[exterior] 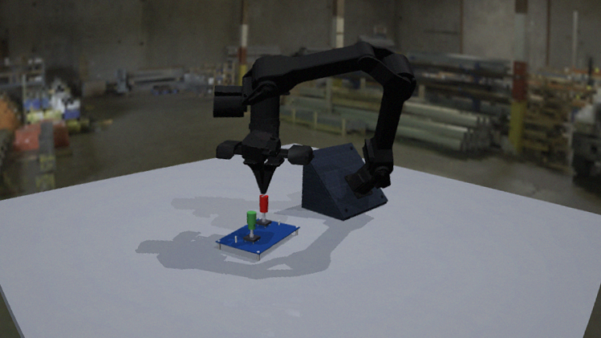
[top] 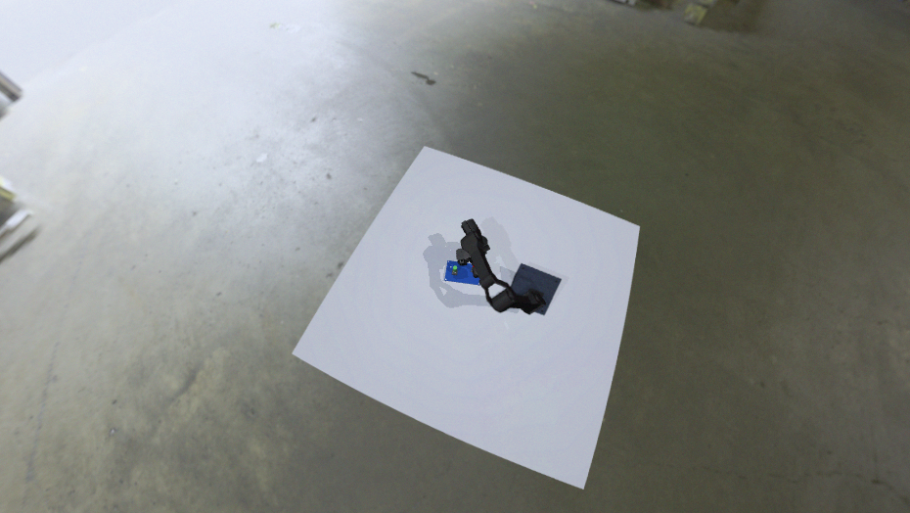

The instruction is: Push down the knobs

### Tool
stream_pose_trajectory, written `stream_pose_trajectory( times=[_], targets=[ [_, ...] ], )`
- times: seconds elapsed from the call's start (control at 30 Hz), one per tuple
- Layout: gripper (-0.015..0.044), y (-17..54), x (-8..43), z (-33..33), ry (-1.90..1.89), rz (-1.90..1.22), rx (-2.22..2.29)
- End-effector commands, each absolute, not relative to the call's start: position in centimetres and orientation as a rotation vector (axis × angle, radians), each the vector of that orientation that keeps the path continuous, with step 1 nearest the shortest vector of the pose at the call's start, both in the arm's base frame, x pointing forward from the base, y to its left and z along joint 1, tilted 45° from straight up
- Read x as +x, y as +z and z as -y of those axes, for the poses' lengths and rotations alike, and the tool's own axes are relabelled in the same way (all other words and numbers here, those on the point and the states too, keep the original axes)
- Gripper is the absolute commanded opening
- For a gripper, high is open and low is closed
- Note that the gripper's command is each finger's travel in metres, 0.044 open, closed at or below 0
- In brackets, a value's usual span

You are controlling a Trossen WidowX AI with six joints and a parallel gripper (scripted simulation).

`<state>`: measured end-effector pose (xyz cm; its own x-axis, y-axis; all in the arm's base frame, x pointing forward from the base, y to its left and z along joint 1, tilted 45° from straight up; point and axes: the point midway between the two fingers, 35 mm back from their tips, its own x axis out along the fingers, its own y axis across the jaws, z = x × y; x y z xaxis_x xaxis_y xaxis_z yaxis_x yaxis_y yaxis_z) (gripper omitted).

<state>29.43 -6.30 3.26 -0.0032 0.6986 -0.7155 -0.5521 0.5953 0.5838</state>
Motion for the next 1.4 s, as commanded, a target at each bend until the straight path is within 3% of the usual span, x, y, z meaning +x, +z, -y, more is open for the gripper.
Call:
stream_pose_trajectory(
  times=[0.0,1.37],
  targets=[
    [0.0000,3.18,29.43,6.09,0.990,-1.224,0.155],
    [0.0000,2.65,29.43,5.56,0.990,-1.224,0.155]
  ],
)
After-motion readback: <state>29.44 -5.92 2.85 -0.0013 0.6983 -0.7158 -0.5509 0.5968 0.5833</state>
